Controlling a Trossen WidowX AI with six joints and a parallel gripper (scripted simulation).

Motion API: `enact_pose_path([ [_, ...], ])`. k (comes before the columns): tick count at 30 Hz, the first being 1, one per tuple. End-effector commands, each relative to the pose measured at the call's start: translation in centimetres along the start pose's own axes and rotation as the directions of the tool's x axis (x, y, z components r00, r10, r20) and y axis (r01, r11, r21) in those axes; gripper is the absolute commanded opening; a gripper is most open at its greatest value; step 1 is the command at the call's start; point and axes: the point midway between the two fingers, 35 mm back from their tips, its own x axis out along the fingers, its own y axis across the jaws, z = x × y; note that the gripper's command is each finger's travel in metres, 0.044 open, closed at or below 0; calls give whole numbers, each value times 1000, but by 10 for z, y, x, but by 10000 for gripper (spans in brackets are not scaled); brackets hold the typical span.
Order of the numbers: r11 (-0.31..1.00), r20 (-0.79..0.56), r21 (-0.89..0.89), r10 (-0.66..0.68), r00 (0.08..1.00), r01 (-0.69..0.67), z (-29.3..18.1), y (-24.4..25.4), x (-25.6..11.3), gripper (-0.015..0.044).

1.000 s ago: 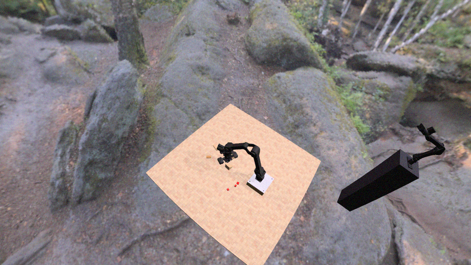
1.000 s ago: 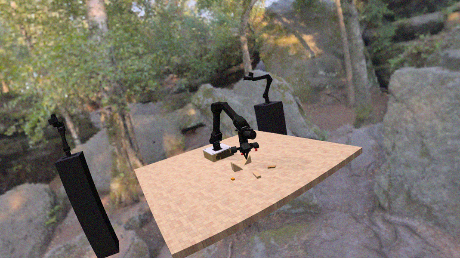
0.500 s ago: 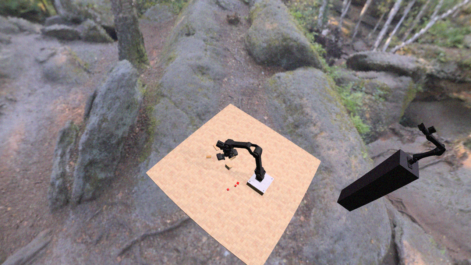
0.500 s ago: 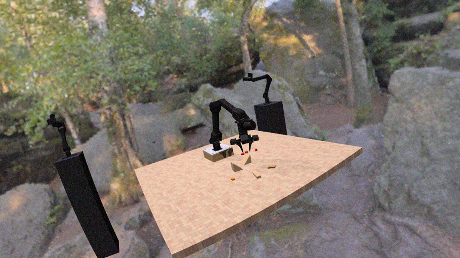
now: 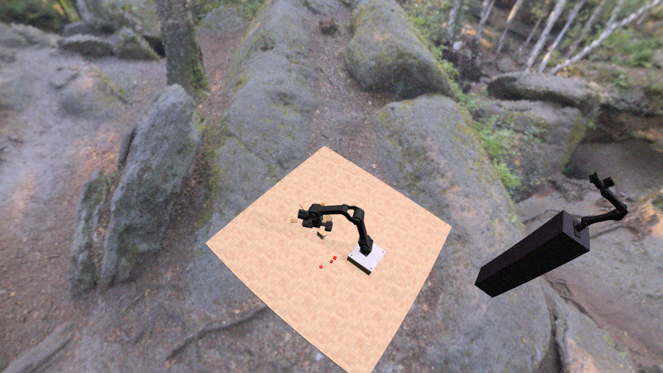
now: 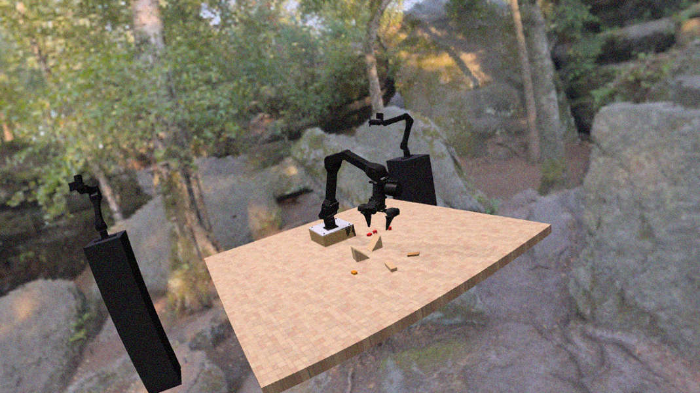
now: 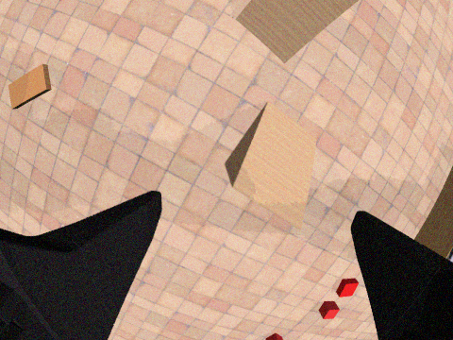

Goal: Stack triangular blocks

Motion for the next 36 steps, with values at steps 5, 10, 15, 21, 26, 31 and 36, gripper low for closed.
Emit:
enact_pose_path([
  [5,860,199,509,-71,977,-41,-34,-2,-12,440],
  [10,860,199,509,-71,977,-41,-34,-2,-12,440],
  [15,860,199,509,-71,977,-41,-34,-2,-12,440],
  [21,860,199,509,-71,977,-41,-34,-2,-9,440],
  [26,860,199,509,-71,977,-41,-32,-2,-1,440],
  [31,860,199,509,-71,977,-41,-31,-1,7,440],
  [36,860,200,509,-71,977,-41,-29,-1,15,440],
])
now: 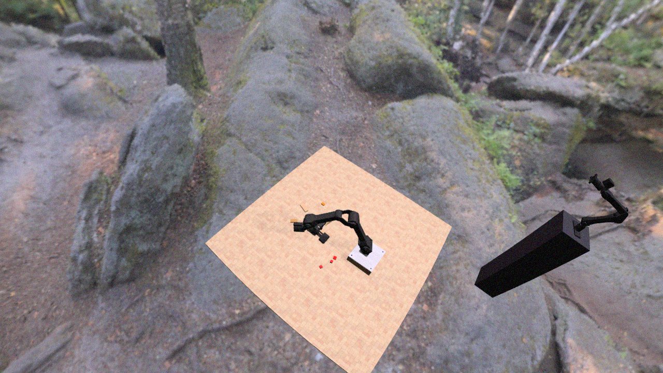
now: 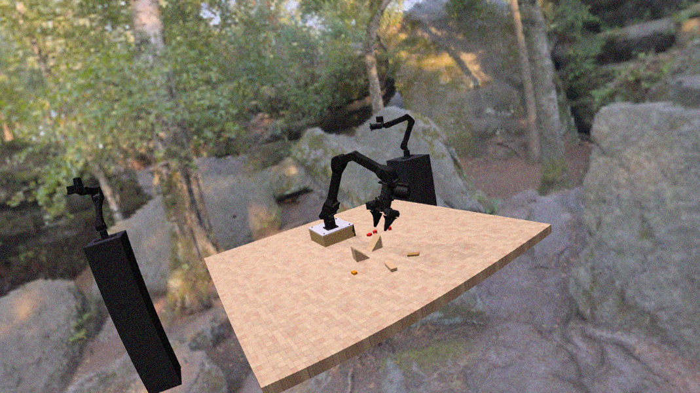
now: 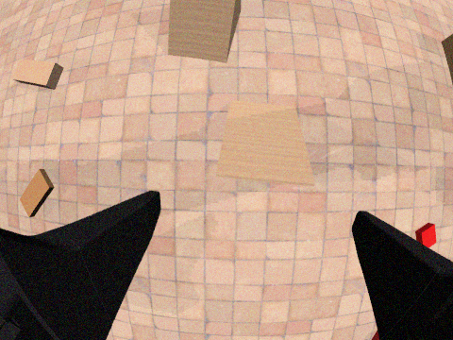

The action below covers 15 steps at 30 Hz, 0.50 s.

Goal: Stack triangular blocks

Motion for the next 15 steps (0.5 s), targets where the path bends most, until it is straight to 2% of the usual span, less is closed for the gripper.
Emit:
enact_pose_path([
  [1,1000,7,-3,-1,1000,1,1,0,9,440],
  [15,1000,8,-3,-1,1000,1,1,1,32,440],
])
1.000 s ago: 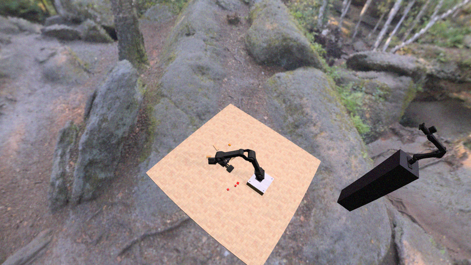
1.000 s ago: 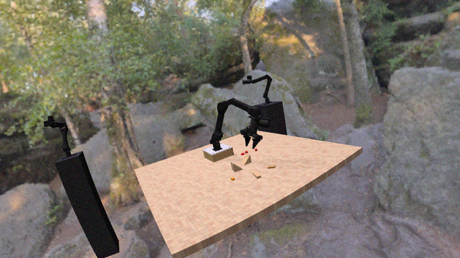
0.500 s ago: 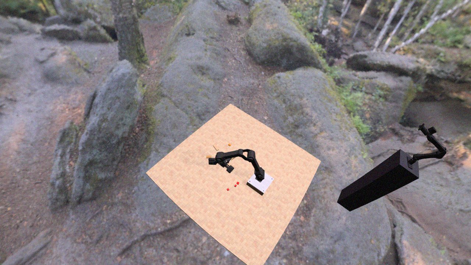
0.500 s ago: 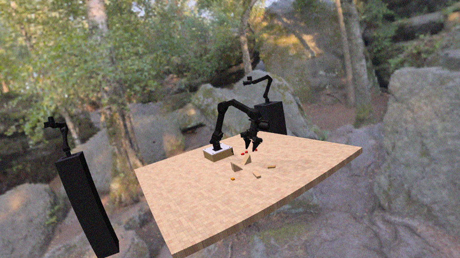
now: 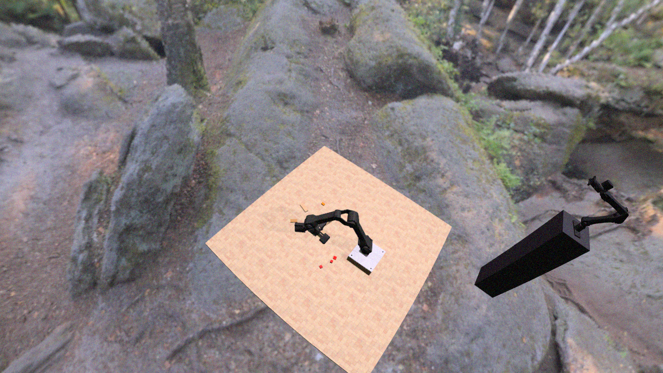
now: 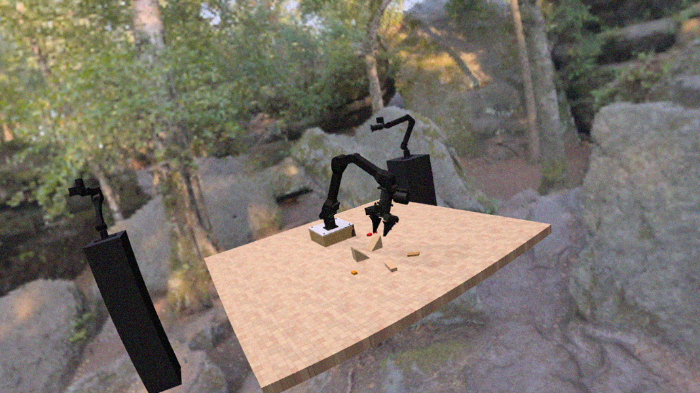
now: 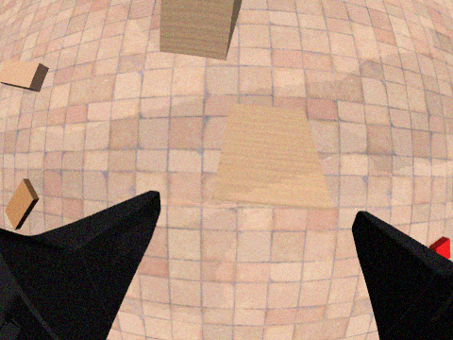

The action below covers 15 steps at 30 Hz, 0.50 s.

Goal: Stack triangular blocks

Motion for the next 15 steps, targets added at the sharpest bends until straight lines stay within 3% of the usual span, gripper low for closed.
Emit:
enact_pose_path([
  [1,1000,7,-3,-1,1000,1,1,0,9,440],
  [15,1000,8,-3,-1,1000,1,2,-1,32,440],
])
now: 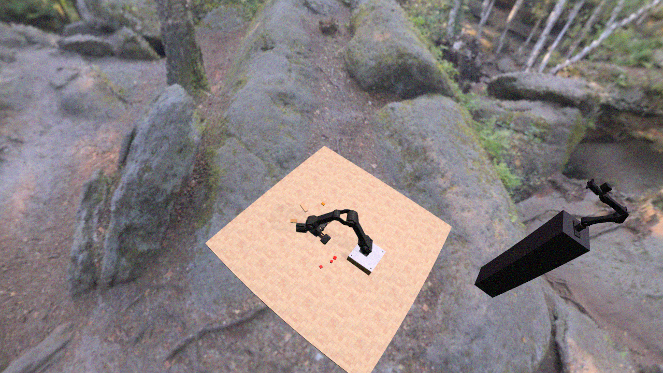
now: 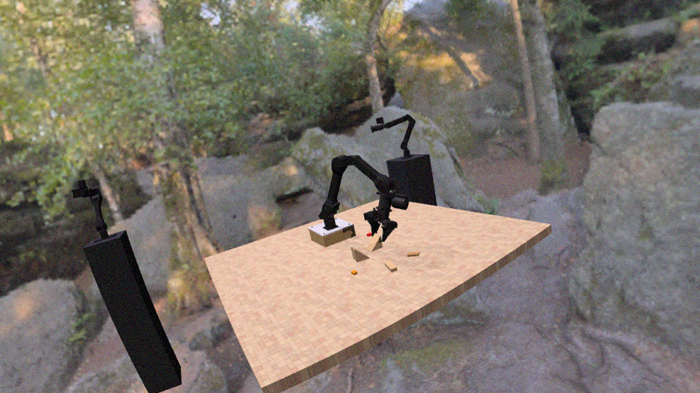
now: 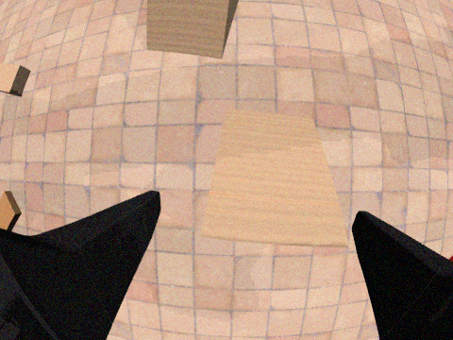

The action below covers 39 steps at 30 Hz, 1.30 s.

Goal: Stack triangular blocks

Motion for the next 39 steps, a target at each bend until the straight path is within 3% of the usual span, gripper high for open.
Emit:
enact_pose_path([
  [1,1000,7,-3,-1,1000,1,2,-1,9,440],
  [17,1000,9,-3,-1,1000,1,4,-4,32,440],
  [25,1000,9,-3,-1,1000,1,4,-4,32,230],
  [32,1000,9,-3,-1,1000,1,4,-4,32,183],
  [39,1000,6,0,-4,1000,4,4,-4,28,0],
])
